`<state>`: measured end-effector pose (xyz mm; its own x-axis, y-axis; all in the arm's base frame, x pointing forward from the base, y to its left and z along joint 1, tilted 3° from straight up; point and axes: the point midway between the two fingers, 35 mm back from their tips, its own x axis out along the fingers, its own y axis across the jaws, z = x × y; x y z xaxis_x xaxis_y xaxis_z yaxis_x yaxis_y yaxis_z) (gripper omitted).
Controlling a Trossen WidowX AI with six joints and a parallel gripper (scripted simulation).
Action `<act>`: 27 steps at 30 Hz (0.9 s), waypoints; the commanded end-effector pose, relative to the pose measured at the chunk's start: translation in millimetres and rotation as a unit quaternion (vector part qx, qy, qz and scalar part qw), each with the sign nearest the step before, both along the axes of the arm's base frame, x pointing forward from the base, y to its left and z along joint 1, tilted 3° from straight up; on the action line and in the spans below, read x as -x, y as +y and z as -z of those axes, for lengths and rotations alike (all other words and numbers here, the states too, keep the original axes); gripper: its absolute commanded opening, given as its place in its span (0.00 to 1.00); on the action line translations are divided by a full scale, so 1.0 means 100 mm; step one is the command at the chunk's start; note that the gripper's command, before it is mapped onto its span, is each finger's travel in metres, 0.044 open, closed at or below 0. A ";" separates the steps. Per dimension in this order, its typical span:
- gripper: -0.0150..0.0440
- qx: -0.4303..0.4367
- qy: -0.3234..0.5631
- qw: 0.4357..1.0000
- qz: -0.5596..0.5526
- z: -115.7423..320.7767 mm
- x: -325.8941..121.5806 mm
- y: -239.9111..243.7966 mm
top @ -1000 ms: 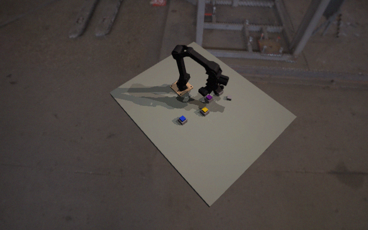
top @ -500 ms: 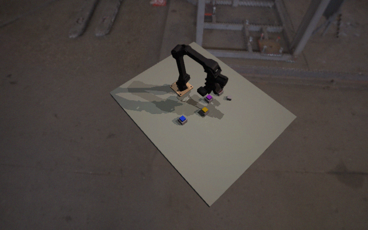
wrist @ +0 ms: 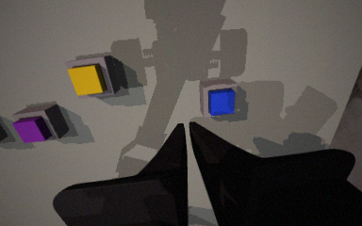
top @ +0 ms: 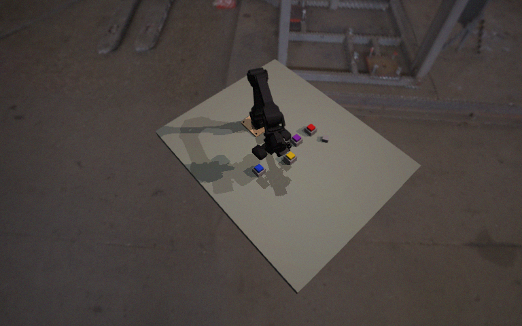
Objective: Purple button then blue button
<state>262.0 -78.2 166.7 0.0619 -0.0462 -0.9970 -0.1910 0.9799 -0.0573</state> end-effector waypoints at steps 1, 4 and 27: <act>0.29 0.002 0.000 1.000 -0.002 -0.02 0.09 -0.53; 0.29 0.003 -0.001 1.000 -0.002 -0.02 0.12 -0.62; 0.29 0.003 -0.001 1.000 -0.002 0.72 0.07 -0.66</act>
